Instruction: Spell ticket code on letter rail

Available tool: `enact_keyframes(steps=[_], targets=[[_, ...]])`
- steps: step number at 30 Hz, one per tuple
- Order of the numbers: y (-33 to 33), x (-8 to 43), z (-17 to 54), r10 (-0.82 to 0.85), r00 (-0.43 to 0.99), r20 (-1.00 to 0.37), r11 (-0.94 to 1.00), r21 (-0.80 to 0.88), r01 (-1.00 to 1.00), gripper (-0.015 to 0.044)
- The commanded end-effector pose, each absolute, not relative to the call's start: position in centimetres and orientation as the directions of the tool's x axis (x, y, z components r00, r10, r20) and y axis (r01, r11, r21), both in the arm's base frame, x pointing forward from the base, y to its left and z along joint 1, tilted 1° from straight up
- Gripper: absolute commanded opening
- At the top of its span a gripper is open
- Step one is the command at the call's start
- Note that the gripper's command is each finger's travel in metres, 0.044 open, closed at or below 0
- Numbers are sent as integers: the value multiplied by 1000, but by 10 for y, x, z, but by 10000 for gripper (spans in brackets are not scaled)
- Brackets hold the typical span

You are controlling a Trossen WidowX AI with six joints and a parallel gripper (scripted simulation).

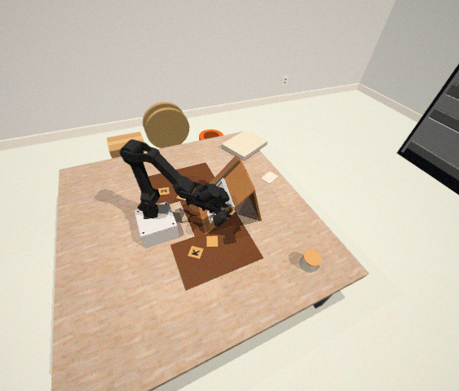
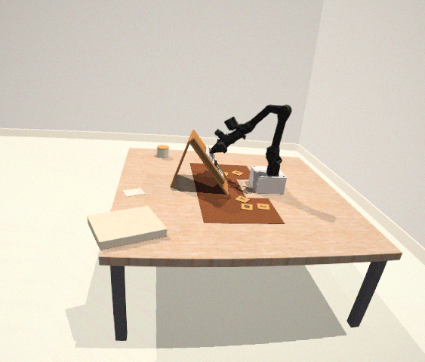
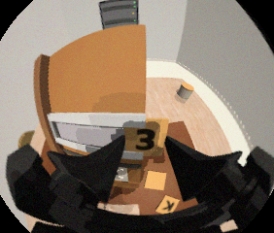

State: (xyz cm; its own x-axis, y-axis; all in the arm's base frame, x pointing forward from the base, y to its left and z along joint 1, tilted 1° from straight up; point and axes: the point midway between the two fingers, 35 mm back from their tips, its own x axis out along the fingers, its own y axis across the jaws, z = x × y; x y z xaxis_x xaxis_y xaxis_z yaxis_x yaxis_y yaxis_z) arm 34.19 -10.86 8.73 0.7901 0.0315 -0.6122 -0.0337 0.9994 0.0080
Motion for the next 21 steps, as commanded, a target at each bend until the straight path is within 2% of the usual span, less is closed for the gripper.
enact_keyframes(steps=[1,21], targets=[[-106,341,87,28,789,-613,1000,9,-28,0],[-96,341,87,29,789,-613,1000,11,-28,0]])
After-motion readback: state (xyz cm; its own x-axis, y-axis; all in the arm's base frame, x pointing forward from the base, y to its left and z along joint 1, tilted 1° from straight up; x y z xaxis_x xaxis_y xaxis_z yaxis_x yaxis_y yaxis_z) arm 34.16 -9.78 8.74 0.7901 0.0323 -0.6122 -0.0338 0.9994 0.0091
